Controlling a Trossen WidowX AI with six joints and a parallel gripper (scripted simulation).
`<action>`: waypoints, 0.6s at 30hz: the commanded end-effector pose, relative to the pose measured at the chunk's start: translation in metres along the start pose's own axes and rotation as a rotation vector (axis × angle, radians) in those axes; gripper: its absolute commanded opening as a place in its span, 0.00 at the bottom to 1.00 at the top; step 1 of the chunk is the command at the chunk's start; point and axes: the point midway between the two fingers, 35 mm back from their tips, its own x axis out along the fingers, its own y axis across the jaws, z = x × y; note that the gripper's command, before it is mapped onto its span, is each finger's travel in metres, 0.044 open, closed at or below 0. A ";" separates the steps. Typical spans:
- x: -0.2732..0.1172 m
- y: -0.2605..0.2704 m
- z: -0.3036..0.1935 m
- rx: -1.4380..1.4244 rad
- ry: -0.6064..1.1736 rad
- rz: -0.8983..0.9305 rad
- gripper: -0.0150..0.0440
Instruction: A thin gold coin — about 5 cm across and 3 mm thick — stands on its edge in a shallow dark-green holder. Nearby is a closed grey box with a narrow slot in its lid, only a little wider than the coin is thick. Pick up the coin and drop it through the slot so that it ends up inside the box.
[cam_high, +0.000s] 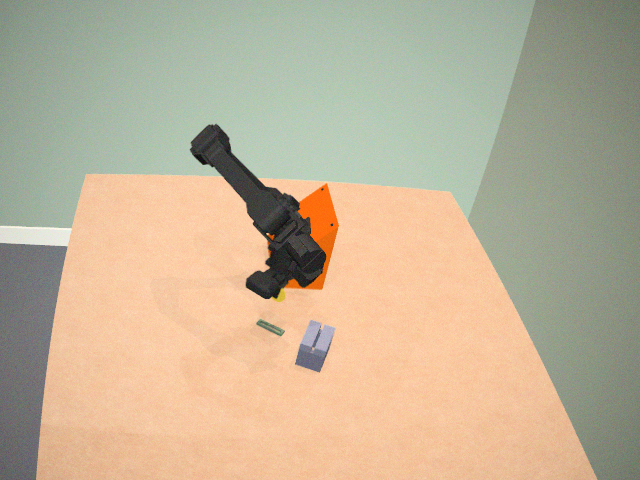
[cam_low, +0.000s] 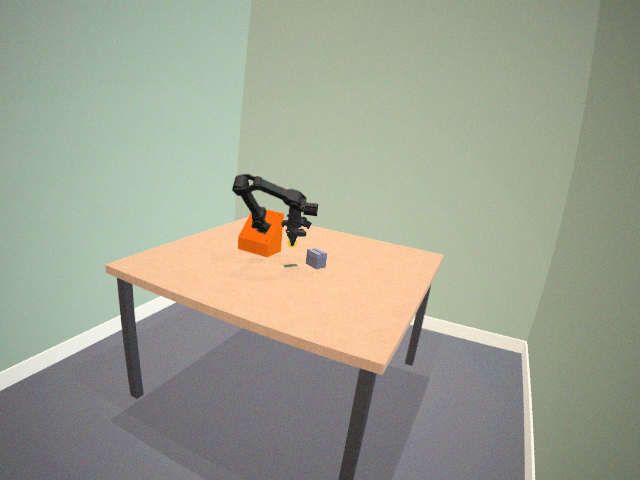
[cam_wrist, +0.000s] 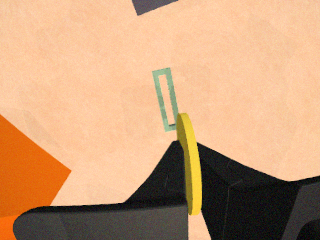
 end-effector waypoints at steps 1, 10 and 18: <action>-0.002 -0.001 0.000 0.134 -0.004 0.002 0.25; -0.002 -0.003 0.000 0.445 -0.003 0.003 0.25; -0.002 -0.004 -0.001 0.722 -0.003 0.003 0.25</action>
